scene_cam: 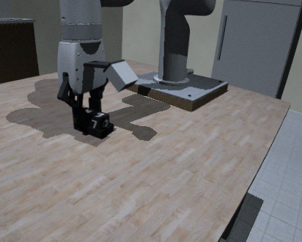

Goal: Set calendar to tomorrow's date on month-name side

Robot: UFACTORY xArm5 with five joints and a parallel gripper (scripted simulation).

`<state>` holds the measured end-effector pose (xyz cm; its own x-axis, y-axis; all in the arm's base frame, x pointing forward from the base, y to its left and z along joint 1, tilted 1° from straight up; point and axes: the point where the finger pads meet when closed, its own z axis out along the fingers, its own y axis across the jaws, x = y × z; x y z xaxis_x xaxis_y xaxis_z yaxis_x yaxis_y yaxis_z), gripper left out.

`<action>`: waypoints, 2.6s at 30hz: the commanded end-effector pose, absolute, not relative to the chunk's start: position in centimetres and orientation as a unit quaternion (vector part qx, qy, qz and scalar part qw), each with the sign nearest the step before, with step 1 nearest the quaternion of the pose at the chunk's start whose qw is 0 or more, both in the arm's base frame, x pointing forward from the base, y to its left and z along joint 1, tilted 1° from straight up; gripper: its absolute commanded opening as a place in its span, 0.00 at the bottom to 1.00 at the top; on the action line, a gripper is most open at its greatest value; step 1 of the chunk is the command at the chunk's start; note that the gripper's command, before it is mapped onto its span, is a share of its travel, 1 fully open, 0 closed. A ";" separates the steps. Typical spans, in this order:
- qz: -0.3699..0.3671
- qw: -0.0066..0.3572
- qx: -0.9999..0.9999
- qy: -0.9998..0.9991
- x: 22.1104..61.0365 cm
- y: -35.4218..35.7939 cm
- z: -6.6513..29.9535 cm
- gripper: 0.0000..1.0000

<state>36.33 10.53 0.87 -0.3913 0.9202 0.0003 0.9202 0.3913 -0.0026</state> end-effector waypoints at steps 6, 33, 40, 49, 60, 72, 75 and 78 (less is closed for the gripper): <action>0.000 0.000 -0.552 -0.834 36.5 10.6 1.0 0.49; 0.000 0.000 -0.552 -0.834 36.5 10.6 1.0 0.29; 0.000 0.000 -0.552 -0.834 36.5 10.6 1.0 0.29; 0.000 0.000 -0.552 -0.834 36.5 10.6 1.1 0.29; 0.000 0.000 -0.552 -0.834 36.4 10.7 5.9 0.29; 0.000 0.000 -0.552 -0.834 36.4 10.8 10.8 0.29; 0.000 0.000 -0.552 -0.834 36.4 10.8 10.9 0.29; 0.000 0.000 -0.552 -0.834 36.4 10.8 10.9 0.29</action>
